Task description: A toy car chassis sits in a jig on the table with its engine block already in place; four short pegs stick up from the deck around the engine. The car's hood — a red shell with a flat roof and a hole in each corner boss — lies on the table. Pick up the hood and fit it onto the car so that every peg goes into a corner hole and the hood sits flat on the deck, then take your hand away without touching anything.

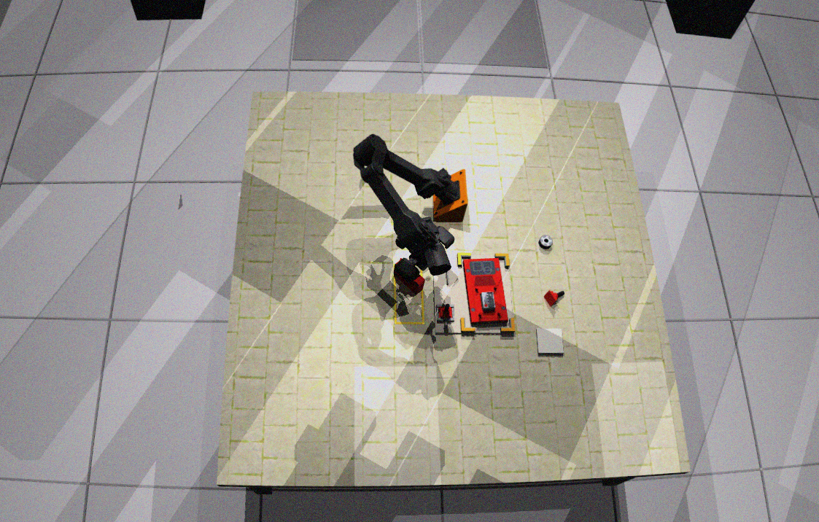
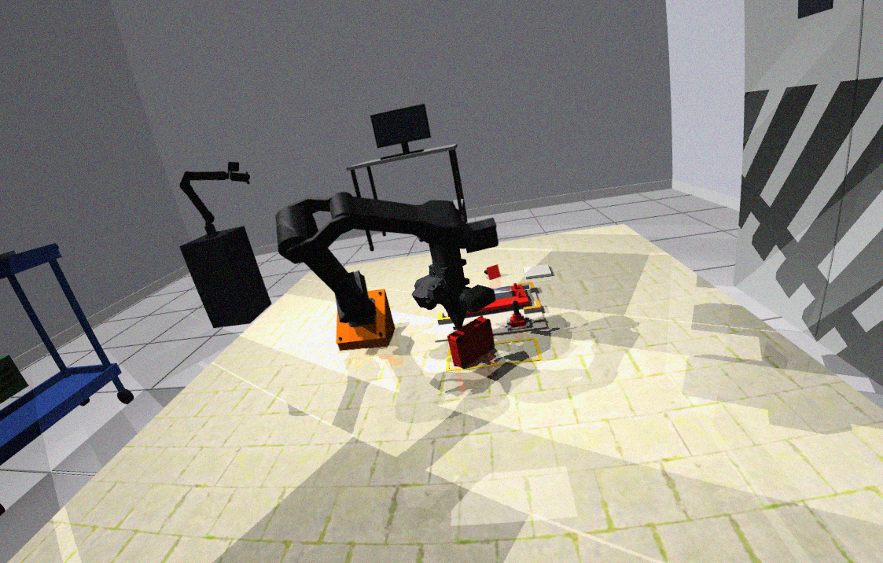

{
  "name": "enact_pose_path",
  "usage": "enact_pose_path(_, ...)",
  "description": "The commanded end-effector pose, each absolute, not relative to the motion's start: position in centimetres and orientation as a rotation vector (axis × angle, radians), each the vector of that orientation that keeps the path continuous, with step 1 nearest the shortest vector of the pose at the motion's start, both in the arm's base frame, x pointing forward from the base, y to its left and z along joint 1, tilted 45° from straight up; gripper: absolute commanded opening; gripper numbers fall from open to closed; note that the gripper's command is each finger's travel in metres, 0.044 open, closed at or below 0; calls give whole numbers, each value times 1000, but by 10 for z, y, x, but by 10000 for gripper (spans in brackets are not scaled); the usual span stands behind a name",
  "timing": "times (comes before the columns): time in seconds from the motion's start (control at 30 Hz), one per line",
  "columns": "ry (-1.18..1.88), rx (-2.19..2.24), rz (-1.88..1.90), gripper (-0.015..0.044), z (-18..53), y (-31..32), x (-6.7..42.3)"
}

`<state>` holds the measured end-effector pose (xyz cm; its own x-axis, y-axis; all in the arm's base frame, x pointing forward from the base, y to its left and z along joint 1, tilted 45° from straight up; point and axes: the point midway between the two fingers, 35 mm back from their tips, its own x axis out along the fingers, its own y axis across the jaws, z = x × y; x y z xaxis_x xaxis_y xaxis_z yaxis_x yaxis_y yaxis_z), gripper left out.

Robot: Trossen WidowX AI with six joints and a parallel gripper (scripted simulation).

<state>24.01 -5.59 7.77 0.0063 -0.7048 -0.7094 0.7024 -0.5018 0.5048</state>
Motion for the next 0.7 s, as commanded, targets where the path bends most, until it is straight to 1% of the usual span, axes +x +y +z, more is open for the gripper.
enact_pose_path(0.0, -7, 1227, -1697, 0, 81, -57, 246)
enact_pose_path(0.67, -6, 1228, -1696, 0, 89, -63, 257)
